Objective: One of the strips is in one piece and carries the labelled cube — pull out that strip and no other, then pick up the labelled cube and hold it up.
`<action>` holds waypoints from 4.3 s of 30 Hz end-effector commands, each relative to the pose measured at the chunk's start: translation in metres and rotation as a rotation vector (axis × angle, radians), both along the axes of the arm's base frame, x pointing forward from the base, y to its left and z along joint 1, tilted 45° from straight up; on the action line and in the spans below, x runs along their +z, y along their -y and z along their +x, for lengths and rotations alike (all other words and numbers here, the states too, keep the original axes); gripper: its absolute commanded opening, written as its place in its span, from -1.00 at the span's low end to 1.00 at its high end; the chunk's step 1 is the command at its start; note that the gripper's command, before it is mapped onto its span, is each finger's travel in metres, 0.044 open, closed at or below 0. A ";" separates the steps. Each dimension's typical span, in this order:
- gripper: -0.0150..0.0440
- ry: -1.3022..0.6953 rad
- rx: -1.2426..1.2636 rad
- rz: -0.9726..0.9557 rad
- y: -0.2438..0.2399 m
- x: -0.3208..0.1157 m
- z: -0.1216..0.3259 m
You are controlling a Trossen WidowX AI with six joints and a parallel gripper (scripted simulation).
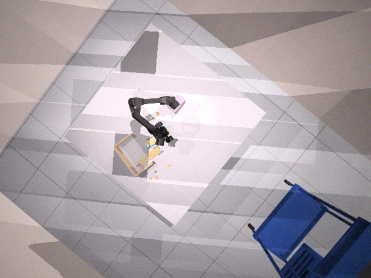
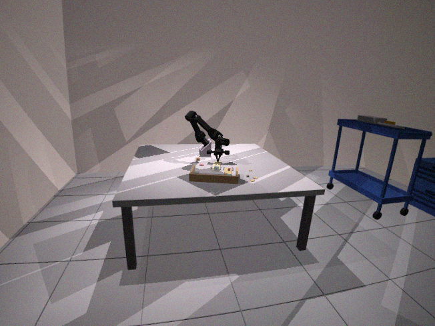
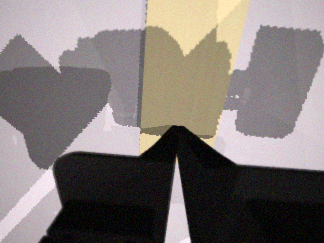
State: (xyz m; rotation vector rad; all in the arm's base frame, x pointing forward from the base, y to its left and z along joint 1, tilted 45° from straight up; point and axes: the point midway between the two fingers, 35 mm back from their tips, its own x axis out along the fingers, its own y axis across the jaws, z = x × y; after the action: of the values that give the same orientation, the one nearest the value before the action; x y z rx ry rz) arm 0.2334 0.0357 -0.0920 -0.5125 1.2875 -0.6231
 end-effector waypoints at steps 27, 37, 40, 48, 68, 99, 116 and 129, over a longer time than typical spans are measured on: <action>-0.49 -0.025 -0.018 -0.010 0.008 -0.003 -0.010; -0.49 -0.025 -0.018 -0.007 -0.029 0.029 -0.006; -0.40 -0.012 -0.031 -0.004 -0.029 0.030 -0.003; 0.31 0.076 -0.120 0.014 -0.030 0.036 0.029; 1.00 0.079 -0.120 0.014 -0.036 0.054 0.091; 1.00 0.085 -0.120 0.014 -0.041 0.085 0.187; 0.36 0.086 -0.120 0.014 -0.026 0.070 0.193; 0.36 0.086 -0.120 0.012 -0.010 0.055 0.195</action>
State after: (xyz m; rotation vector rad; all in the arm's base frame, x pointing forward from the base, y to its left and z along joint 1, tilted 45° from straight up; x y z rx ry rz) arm 0.4301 0.0527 -0.0314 -0.3827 1.2380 -0.7274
